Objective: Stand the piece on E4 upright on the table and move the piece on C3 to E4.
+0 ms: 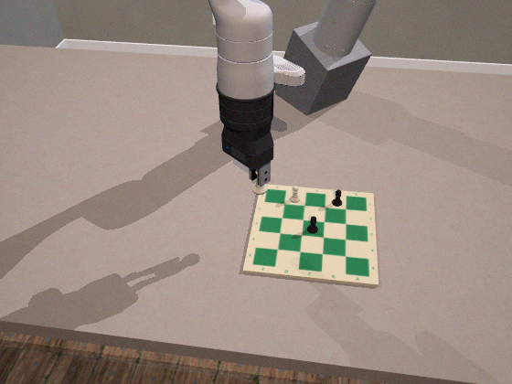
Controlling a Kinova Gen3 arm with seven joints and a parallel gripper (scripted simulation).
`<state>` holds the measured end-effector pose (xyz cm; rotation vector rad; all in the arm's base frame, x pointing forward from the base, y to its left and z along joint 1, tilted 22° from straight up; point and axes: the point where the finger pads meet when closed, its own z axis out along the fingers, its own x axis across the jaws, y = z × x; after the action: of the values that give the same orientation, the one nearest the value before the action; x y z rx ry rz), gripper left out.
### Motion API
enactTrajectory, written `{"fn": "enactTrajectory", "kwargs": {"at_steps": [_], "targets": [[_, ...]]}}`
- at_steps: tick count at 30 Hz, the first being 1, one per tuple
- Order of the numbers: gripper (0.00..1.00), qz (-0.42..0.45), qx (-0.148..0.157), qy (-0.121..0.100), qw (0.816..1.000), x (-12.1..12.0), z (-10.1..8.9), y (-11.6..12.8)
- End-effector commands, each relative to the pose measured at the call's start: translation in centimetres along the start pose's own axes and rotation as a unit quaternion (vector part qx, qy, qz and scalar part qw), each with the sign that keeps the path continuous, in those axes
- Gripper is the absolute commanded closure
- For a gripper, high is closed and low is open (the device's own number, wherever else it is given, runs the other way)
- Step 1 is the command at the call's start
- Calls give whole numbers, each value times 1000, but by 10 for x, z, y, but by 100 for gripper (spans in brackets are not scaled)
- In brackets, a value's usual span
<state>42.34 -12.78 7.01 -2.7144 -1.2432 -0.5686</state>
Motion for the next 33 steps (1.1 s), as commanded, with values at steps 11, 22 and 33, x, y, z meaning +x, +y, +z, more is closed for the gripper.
{"fn": "enactTrajectory", "kwargs": {"at_steps": [11, 22, 33], "targets": [[100, 63, 3, -2, 998, -69, 2, -14], [100, 63, 3, -2, 998, -69, 5, -14], [100, 63, 3, -2, 998, -70, 32, -14]]}}
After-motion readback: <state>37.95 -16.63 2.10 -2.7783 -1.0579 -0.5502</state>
